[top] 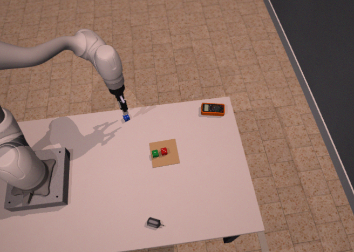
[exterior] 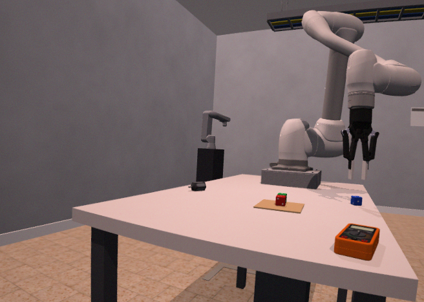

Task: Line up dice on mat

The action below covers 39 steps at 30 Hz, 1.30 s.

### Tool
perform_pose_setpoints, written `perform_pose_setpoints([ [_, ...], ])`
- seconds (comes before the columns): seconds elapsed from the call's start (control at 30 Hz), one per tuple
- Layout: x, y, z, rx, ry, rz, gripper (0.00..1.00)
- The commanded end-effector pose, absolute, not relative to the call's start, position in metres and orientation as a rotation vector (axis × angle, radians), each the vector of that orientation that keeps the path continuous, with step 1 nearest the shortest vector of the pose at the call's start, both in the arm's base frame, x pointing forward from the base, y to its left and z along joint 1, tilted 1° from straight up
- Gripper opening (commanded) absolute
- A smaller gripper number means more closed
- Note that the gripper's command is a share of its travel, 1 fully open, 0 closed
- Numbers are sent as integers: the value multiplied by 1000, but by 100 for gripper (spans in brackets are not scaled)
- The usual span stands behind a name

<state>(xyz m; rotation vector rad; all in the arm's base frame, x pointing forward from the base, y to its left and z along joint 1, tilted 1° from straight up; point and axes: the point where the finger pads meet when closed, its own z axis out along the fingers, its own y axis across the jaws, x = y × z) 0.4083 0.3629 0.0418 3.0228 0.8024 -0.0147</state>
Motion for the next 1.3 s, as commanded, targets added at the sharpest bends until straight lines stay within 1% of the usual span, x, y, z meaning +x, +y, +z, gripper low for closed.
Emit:
perform_pose_setpoints([
  [0.0, 406, 365, 42, 3026, 810, -6, 35],
  [1.27, 405, 363, -3, 3024, 808, -13, 35],
])
